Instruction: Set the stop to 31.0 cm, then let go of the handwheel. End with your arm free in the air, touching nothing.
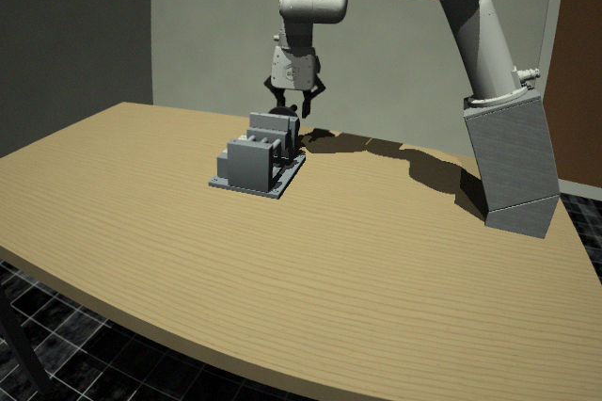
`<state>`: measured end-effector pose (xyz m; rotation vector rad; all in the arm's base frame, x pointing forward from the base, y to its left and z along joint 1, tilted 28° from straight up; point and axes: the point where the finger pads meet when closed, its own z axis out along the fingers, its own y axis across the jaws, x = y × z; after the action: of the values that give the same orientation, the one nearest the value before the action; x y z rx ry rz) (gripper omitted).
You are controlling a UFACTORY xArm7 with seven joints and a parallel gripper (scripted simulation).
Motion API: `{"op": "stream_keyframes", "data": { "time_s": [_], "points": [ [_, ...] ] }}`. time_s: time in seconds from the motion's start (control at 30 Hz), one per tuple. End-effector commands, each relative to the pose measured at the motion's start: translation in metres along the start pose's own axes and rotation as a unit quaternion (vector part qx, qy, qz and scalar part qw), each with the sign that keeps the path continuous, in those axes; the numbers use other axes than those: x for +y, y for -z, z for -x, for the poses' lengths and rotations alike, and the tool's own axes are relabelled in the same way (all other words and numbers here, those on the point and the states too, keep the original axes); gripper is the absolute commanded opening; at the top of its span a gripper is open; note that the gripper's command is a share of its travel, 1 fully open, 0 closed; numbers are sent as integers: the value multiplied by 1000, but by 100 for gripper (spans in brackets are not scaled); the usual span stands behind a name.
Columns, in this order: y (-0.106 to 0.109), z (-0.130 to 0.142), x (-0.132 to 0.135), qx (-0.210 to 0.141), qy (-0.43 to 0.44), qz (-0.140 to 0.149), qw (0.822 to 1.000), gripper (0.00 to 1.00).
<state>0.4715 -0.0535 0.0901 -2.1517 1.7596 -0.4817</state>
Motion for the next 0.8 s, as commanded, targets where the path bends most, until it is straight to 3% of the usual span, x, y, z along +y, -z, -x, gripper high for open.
{"op": "stream_keyframes", "data": {
  "time_s": [0.0, 0.17, 0.2, 0.77],
  "points": [
    [0, -1, -1, -2, 0, -6, 1000, 57],
    [0, -1, -1, -2, 0, -6, 1000, 57],
    [0, -1, -1, -2, 0, -6, 1000, 6],
    [0, -1, -1, -2, 0, -6, 1000, 6]
  ]
}}
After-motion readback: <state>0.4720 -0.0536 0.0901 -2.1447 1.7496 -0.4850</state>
